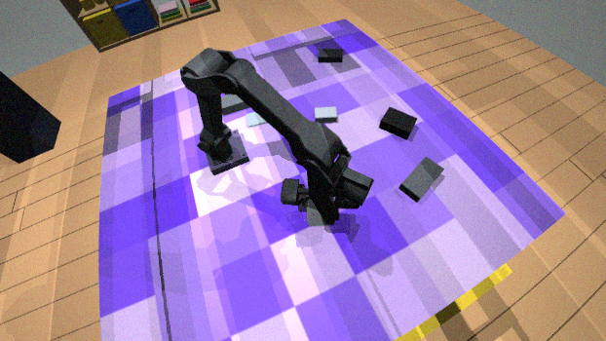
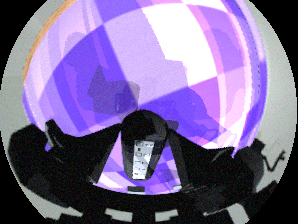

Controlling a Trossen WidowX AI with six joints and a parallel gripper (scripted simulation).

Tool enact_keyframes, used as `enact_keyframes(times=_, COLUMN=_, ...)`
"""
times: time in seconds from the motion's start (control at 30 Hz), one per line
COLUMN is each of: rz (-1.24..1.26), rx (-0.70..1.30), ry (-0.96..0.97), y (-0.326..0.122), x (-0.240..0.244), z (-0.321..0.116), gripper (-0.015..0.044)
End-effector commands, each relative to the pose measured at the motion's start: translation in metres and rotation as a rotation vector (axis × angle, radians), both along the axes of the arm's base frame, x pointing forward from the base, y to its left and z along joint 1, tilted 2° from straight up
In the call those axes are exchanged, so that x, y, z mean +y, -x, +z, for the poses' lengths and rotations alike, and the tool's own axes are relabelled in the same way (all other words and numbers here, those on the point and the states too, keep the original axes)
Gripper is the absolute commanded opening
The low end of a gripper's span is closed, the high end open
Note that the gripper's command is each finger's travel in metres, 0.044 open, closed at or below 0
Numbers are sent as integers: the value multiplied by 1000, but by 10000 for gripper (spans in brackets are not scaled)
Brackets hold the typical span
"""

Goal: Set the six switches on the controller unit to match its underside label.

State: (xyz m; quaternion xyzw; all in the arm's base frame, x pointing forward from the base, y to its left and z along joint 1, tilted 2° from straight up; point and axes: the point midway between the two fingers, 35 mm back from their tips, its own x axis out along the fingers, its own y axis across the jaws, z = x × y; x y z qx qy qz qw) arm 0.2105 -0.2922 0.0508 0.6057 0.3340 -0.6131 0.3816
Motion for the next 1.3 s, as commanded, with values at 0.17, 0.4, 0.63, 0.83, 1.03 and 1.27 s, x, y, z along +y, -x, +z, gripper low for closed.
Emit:
enact_keyframes(times=0.17, rz=-1, rx=-2, ry=3, y=-1, x=2, z=7, gripper=336)
enact_keyframes(times=0.4, rz=-1, rx=-2, ry=2, y=-2, x=3, z=12, gripper=336)
enact_keyframes(times=0.63, rz=-1, rx=-2, ry=2, y=-2, x=5, z=16, gripper=336)
enact_keyframes(times=0.83, rz=-1, rx=-2, ry=2, y=-3, x=7, z=21, gripper=336)
enact_keyframes(times=1.03, rz=-1, rx=-3, ry=2, y=-4, x=9, z=25, gripper=336)
enact_keyframes(times=1.27, rz=-1, rx=-3, ry=2, y=-5, x=11, z=30, gripper=336)
